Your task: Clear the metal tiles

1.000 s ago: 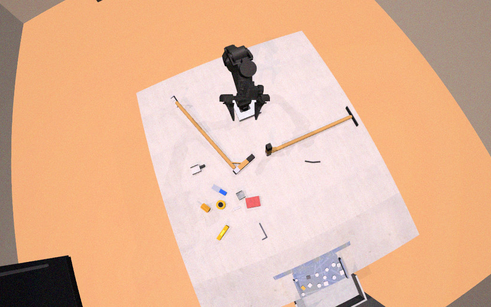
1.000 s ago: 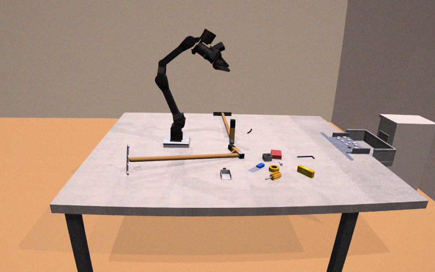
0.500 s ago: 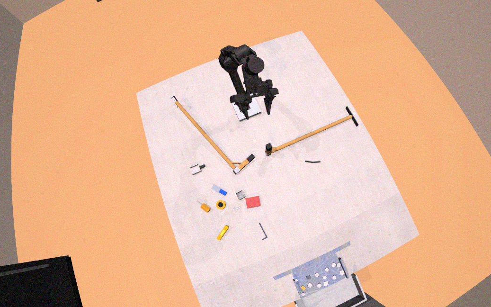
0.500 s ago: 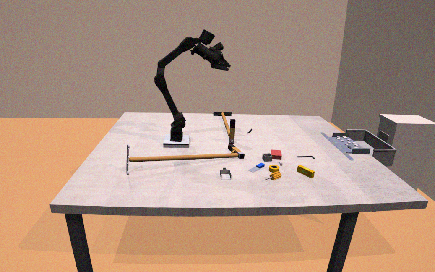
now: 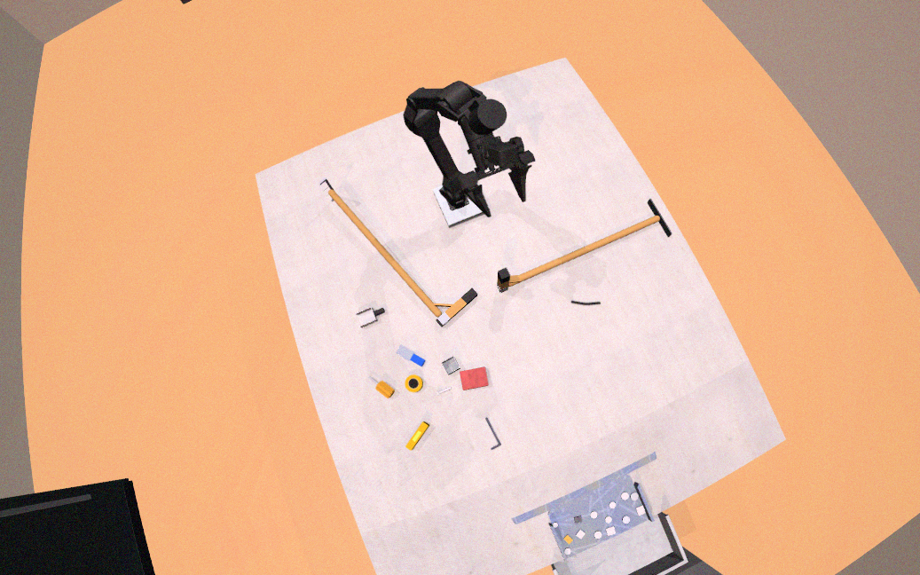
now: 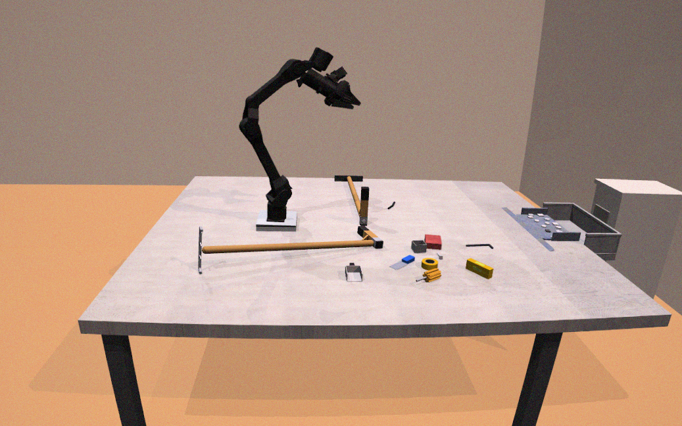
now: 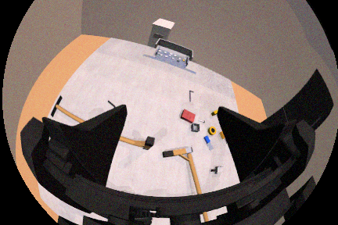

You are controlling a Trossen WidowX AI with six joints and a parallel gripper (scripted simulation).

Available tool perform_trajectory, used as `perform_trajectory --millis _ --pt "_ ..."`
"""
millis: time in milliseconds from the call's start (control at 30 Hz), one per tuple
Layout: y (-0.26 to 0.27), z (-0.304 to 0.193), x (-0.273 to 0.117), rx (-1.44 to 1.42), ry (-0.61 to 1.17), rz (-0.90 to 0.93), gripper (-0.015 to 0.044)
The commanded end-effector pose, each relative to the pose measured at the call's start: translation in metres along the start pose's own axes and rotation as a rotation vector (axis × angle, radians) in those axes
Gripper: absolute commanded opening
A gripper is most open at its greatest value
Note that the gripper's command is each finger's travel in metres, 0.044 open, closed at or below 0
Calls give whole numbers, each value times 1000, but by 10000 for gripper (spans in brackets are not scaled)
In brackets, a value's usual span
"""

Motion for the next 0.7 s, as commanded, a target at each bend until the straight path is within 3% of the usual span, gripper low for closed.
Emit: perform_trajectory --millis 0,667 --pt "9 0 -5 -3 -22 44 440" --pt "62 -1 -20 -56 -83 286 440"
Point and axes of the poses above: the point midway between the two fingers, 35 mm back from their tips, its own x axis out along the fingers, its own y axis across the jaws, z = x × y, the point moved 3 cm from there along -x, back along the fingers, and after that the axes turned 2 degrees about x, right-handed, at the moved point
